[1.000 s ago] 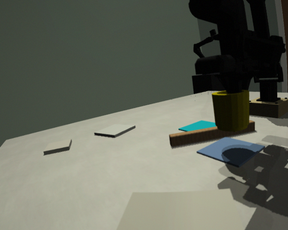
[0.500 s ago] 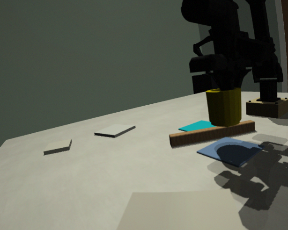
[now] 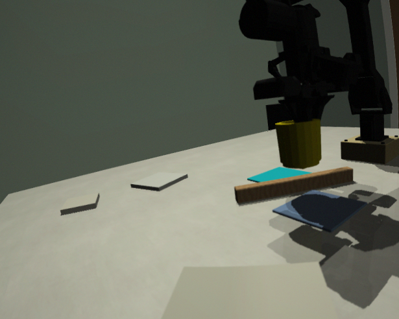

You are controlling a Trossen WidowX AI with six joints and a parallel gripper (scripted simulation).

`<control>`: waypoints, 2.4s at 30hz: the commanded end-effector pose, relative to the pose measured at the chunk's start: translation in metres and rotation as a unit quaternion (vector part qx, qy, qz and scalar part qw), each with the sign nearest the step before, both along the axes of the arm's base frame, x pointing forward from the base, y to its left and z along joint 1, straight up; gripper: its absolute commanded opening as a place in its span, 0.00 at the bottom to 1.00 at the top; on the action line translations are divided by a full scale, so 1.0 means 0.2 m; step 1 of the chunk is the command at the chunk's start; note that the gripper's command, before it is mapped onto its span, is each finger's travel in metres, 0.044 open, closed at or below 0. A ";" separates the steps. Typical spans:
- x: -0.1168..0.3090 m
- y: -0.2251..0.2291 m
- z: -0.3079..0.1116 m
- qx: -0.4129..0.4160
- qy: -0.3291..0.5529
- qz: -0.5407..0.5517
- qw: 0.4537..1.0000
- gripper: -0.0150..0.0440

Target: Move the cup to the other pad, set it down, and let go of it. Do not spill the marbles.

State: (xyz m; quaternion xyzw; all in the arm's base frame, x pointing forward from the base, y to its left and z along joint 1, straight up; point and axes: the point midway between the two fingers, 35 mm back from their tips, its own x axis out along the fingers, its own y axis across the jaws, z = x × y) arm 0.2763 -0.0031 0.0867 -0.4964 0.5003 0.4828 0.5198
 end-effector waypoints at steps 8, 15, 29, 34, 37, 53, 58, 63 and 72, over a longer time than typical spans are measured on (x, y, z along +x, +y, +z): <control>-0.06 -0.10 0.00 -0.002 0.005 0.001 1.000 0.25; -0.10 -0.17 0.00 -0.003 0.005 0.001 1.000 0.25; -0.16 -0.28 0.00 -0.004 0.006 0.001 1.000 0.25; -0.19 -0.33 0.00 -0.004 0.006 0.001 1.000 0.25; -0.20 -0.35 0.00 -0.005 0.006 0.001 1.000 0.25; -0.29 -0.47 -0.01 -0.006 0.007 0.001 1.000 0.25; -0.30 -0.48 -0.02 -0.006 0.007 0.001 1.000 0.25; -0.30 -0.48 -0.05 -0.006 0.007 0.001 1.000 0.25; -0.30 -0.49 -0.11 -0.006 0.007 0.001 1.000 0.25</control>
